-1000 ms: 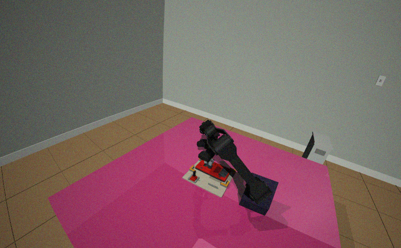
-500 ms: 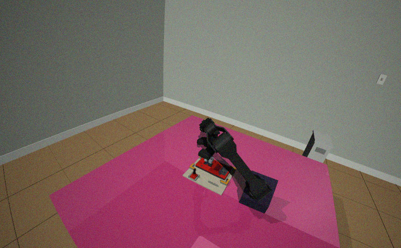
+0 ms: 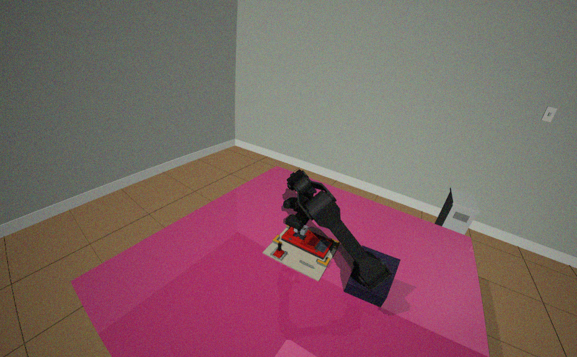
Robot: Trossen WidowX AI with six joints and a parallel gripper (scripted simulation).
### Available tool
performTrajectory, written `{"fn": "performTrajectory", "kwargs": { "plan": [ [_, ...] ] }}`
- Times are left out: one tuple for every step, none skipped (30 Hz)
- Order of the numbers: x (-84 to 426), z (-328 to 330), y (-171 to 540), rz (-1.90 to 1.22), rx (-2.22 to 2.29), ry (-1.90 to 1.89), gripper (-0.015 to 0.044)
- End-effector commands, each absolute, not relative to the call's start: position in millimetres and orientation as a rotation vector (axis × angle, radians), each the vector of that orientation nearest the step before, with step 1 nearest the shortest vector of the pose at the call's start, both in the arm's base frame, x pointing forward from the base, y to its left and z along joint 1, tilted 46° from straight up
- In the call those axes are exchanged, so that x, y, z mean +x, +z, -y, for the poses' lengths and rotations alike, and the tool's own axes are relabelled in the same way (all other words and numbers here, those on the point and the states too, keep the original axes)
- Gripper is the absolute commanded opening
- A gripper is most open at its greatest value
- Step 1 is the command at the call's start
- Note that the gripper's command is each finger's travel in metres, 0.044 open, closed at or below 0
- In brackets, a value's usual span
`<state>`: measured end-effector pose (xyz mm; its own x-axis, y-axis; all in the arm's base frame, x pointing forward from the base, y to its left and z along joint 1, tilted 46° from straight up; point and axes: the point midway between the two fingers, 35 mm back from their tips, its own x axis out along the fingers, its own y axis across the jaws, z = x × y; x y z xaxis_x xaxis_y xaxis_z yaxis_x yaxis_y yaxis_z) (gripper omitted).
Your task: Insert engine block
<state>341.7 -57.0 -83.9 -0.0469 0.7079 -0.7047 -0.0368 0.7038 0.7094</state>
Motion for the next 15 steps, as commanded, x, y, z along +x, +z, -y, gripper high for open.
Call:
{"fn": "performTrajectory", "kwargs": {
  "plan": [
    [342.1,56.6,-83.2,-1.504,0.577,0.666,0.0160],
    [342.1,56.4,-83.3,-1.505,0.578,0.664,0.0160],
    [342.1,56.1,-83.6,-1.506,0.580,0.662,0.0160],
    [342.1,55.8,-83.9,-1.507,0.582,0.661,0.0160],
    [342.0,55.4,-84.3,-1.509,0.585,0.658,0.0160],
    [342.0,55.2,-84.6,-1.509,0.586,0.657,0.0160],
    [341.9,54.9,-84.8,-1.510,0.587,0.656,0.0160],
    [341.9,54.7,-85.0,-1.510,0.588,0.656,0.0160],
    [341.9,54.4,-85.3,-1.510,0.588,0.655,0.0160],
    [341.9,54.2,-85.4,-1.510,0.588,0.655,0.0160],
    [341.9,54.0,-85.6,-1.510,0.588,0.656,0.0160],
    [341.9,53.8,-85.8,-1.510,0.588,0.656,0.0160],
    [341.9,53.6,-86.0,-1.510,0.587,0.656,0.0160],
    [341.9,53.4,-86.2,-1.510,0.587,0.656,0.0160],
    [341.9,53.2,-86.5,-1.510,0.587,0.657,0.0160]
  ]
}}
